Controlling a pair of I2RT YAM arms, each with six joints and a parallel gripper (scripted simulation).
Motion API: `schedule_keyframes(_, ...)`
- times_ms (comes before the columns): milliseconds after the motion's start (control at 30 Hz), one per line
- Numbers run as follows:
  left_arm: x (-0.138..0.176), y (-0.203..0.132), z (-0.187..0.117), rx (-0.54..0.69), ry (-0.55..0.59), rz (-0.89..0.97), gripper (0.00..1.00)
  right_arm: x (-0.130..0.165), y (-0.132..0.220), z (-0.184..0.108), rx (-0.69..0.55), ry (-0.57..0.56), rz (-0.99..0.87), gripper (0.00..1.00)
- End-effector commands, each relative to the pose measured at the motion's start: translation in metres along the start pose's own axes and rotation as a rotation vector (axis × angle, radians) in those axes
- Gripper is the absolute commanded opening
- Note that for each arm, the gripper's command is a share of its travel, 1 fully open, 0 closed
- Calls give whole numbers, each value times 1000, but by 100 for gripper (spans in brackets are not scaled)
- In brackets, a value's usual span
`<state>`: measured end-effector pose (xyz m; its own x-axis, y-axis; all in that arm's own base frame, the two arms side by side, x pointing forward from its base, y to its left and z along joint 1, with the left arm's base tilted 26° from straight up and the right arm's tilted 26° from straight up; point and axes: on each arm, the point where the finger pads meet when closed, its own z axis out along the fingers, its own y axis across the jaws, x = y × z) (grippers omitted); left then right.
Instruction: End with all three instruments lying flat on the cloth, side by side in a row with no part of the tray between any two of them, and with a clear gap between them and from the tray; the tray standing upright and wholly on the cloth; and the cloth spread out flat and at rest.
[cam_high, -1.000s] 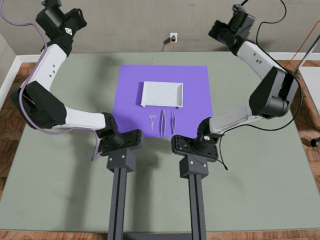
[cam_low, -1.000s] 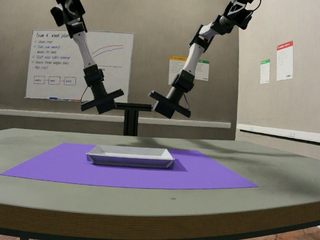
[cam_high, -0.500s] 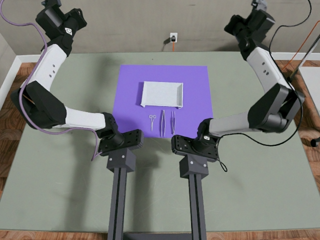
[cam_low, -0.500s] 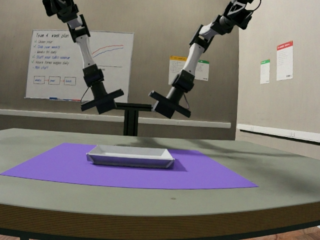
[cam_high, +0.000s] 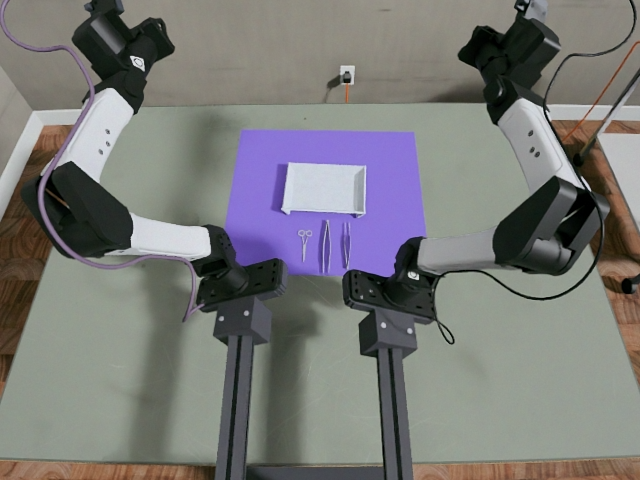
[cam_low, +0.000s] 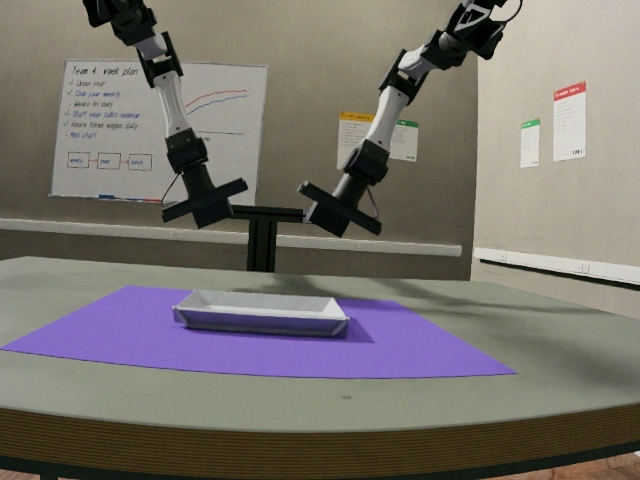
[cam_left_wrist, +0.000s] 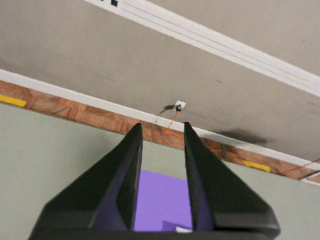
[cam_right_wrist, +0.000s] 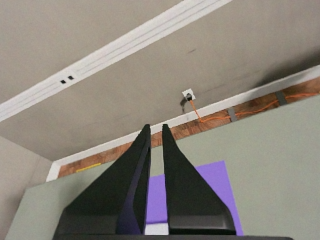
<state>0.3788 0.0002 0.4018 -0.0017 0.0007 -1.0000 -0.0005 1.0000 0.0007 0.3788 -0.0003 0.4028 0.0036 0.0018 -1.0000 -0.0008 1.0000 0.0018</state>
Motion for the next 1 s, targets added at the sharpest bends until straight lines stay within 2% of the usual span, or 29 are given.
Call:
schedule_keyframes(0, 5, 0, 3, -1, 12, -6, 32, -19, 4, -2, -12, -46, -5, 10)
schedule_keyframes(67, -1, 0, -1, -1, -6, -6, 32, -8, 5, -1, -11, -18, -8, 10)
schedule_keyframes(267, -3, 0, -2, 1, -20, -6, 32, 1, 2, 1, 3, 16, -12, 10)
schedule_keyframes(733, -12, 1, -6, 3, -53, -6, 32, 9, 4, 4, -2, 40, -13, 10)
schedule_keyframes(967, -6, 1, -4, 5, -34, -6, 32, 10, 5, 4, -4, 41, -13, 10)
